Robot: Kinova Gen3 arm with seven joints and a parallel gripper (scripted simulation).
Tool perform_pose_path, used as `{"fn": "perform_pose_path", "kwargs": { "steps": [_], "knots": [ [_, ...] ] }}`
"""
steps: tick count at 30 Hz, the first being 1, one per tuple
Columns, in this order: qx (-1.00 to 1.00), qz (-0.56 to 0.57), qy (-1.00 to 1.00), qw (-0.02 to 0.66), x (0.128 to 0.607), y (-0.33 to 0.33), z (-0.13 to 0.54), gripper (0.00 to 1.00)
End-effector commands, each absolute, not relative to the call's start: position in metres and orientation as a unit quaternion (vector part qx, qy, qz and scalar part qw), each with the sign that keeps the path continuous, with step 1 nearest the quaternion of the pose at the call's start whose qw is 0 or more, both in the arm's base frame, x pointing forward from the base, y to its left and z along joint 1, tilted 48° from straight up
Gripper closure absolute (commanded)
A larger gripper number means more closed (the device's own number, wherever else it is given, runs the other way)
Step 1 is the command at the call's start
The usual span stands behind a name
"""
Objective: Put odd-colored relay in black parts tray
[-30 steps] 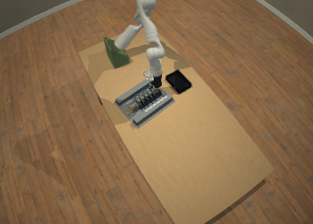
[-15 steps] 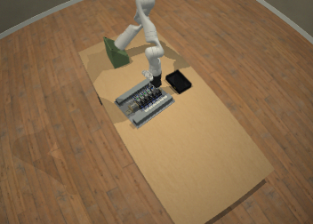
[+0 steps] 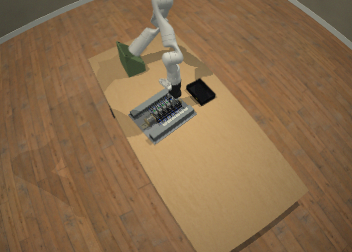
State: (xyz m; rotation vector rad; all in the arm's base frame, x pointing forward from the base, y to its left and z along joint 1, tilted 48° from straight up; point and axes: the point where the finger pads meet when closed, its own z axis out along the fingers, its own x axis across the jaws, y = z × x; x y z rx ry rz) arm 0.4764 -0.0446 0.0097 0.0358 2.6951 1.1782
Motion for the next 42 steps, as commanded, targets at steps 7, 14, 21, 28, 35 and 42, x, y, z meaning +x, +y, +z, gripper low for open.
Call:
{"fn": "perform_pose_path", "kwargs": {
  "steps": [7, 14, 21, 28, 35, 42],
  "knots": [
    [0.014, 0.398, 0.911, 0.105, 0.4765, -0.0456, 0.0100, 1.00],
    [0.017, 0.398, 0.910, 0.112, 0.4761, -0.0456, 0.0100, 1.00],
    [0.019, 0.398, 0.910, 0.115, 0.4759, -0.0456, 0.0100, 1.00],
    [0.021, 0.398, 0.909, 0.119, 0.4756, -0.0456, 0.0099, 1.00],
    [0.024, 0.397, 0.909, 0.126, 0.4751, -0.0456, 0.0099, 1.00],
    [0.025, 0.397, 0.908, 0.130, 0.4749, -0.0456, 0.0099, 1.00]
  ]
}}
